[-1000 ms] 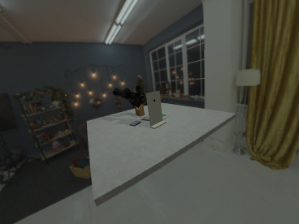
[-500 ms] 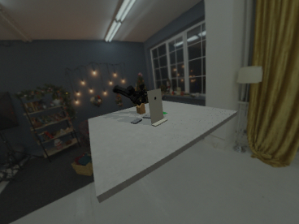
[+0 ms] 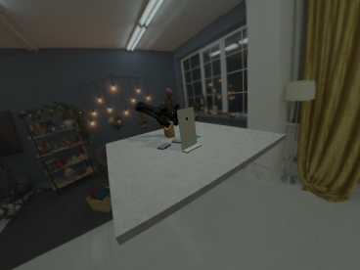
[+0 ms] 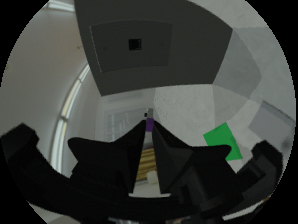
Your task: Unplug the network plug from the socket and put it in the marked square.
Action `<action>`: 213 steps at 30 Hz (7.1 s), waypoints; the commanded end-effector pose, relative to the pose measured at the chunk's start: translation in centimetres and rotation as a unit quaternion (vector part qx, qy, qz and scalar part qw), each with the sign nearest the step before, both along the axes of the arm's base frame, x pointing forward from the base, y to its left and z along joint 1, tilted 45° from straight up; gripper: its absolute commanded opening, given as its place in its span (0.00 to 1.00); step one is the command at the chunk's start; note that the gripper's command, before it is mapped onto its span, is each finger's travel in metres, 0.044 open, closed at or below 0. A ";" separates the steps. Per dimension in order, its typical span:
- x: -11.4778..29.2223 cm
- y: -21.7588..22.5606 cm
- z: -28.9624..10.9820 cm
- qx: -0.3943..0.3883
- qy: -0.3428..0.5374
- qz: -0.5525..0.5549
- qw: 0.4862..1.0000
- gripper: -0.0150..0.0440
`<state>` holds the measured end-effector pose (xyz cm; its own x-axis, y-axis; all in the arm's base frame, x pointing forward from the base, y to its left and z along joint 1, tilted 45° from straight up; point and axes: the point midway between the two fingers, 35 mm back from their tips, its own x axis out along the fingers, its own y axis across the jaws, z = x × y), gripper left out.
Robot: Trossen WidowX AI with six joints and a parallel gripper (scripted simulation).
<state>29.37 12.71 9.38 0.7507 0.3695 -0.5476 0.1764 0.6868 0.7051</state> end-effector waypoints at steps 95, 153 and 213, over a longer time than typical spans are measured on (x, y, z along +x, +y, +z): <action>-6.9 -2.6 -21.2 -0.278 0.140 -0.184 0.932 0.25; -6.3 -5.5 -23.8 -0.278 0.137 -0.187 0.932 0.43; -8.1 -2.7 -20.4 -0.277 0.142 -0.184 0.932 0.52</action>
